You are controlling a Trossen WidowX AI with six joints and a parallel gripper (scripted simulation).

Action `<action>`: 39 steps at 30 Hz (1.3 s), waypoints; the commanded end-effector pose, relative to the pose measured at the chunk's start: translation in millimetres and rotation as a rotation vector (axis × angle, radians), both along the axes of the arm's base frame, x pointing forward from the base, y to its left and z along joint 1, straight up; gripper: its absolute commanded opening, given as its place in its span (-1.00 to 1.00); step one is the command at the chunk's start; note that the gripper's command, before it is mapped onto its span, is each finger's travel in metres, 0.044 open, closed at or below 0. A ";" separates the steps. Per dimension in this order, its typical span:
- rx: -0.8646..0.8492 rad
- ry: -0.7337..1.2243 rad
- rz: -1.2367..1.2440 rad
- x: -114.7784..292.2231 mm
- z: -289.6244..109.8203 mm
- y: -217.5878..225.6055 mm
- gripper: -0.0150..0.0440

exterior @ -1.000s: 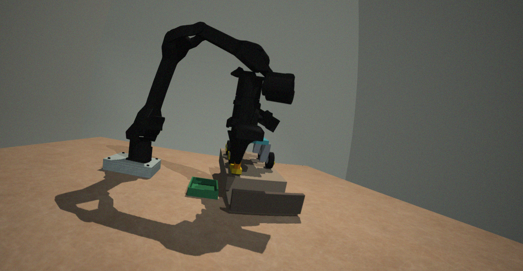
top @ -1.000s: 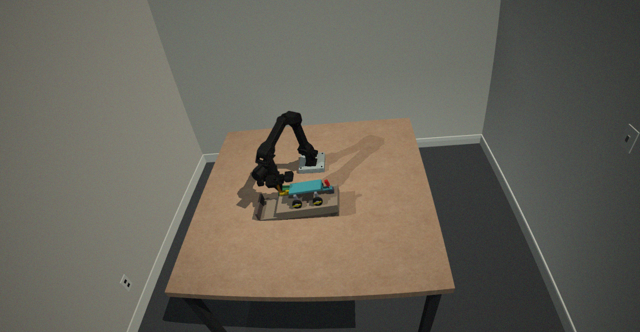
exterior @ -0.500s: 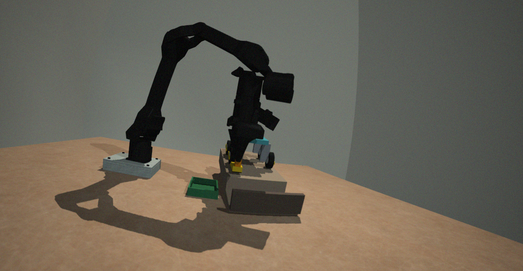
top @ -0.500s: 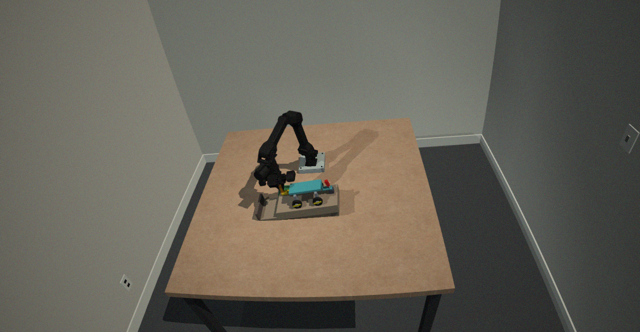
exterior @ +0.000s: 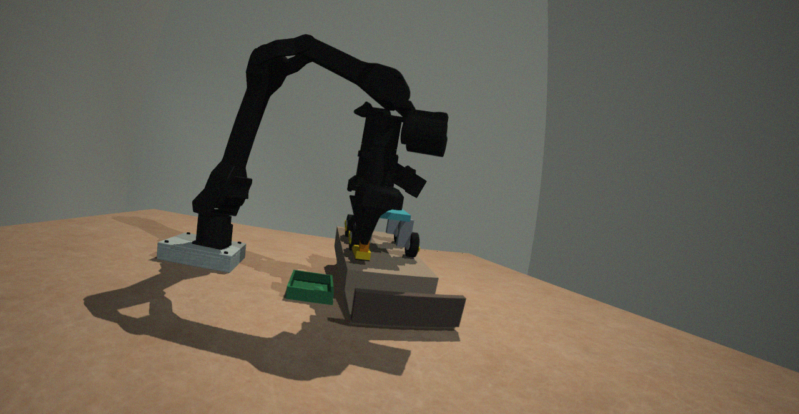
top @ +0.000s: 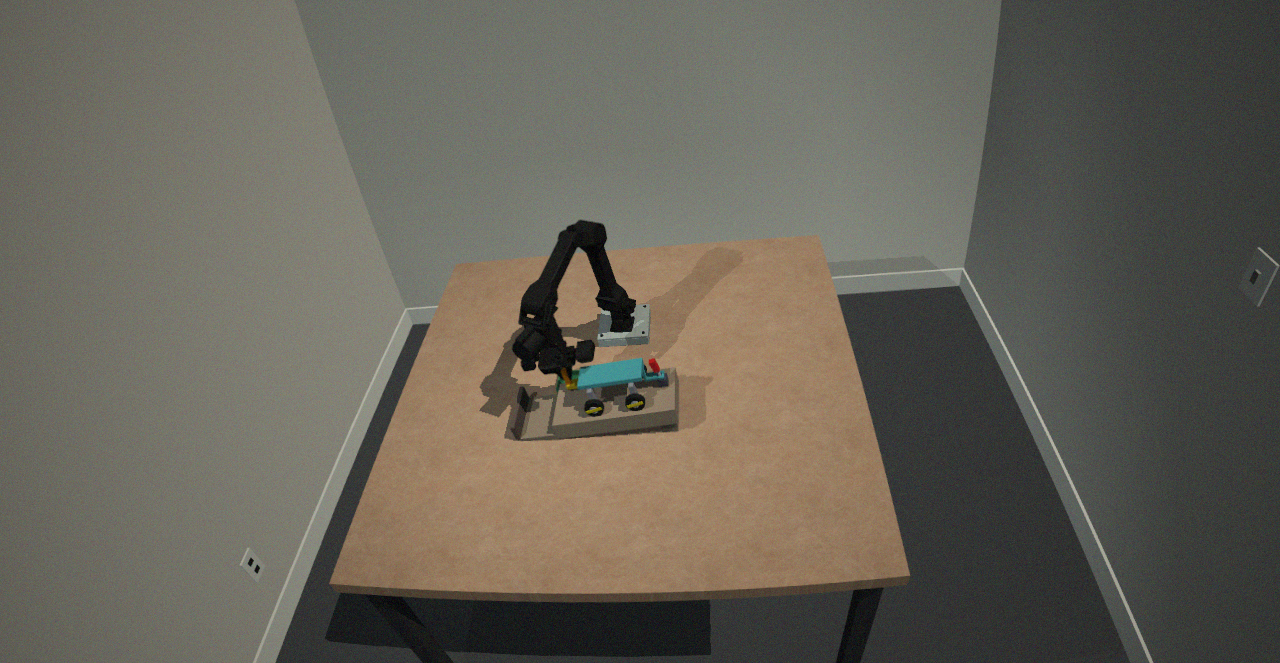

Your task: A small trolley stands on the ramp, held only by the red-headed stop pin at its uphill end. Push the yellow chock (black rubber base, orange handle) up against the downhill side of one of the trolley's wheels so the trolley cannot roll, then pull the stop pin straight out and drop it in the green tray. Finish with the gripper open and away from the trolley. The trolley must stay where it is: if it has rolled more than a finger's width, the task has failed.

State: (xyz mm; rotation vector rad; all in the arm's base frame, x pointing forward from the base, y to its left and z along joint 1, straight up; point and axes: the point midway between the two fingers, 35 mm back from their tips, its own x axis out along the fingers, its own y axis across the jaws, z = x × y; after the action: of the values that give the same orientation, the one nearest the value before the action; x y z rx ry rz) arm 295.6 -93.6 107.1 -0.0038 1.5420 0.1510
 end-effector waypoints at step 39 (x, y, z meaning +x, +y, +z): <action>0.006 0.004 -0.003 -1.3 47.3 -2.9 0.15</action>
State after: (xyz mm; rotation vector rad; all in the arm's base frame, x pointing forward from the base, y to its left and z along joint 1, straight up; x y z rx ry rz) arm 293.7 -95.7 142.6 0.0039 1.5508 0.1482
